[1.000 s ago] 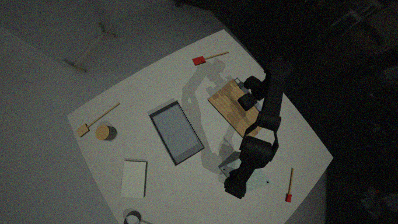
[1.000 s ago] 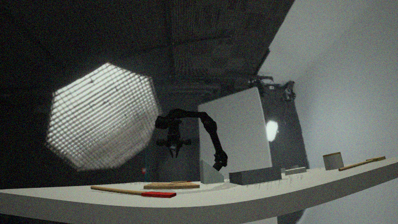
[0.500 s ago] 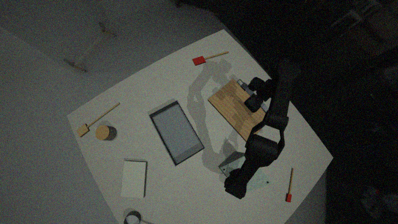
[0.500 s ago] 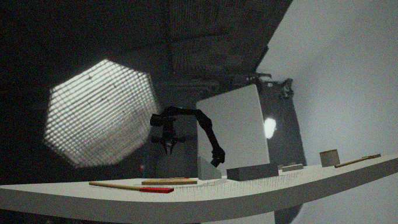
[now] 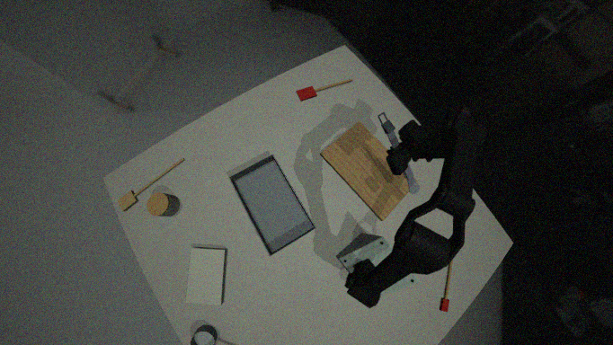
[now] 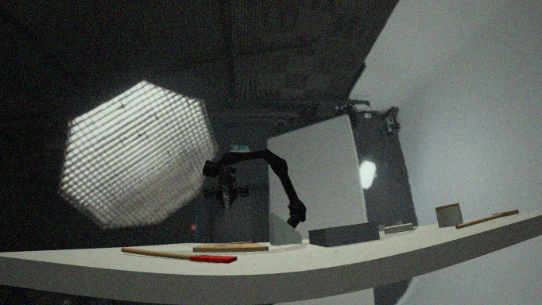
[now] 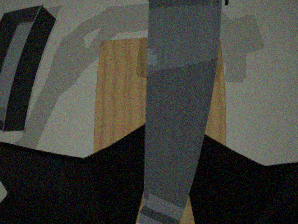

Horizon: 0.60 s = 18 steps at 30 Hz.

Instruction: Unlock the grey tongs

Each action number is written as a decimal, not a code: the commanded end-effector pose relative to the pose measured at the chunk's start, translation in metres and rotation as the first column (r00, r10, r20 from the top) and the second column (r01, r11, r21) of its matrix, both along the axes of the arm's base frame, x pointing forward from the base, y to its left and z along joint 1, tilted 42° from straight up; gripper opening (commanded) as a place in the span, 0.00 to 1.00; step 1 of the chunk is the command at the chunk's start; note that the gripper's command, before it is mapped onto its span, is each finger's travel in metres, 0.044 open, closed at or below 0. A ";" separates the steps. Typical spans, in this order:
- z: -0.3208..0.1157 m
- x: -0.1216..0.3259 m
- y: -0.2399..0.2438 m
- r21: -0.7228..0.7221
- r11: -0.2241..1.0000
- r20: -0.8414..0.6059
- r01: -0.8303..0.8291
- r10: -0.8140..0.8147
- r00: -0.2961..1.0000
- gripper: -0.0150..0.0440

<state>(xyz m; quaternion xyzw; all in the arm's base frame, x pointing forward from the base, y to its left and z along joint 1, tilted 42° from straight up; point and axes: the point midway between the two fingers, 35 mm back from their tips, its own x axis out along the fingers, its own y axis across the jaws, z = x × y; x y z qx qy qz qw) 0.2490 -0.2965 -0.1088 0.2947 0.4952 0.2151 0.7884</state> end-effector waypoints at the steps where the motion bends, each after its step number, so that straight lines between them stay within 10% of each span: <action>1: 0.006 -0.001 -0.006 0.004 0.997 0.086 0.073 -0.074 0.994 0.00; 18: 0.032 -0.022 -0.025 0.105 0.921 0.441 0.375 -0.381 0.813 0.00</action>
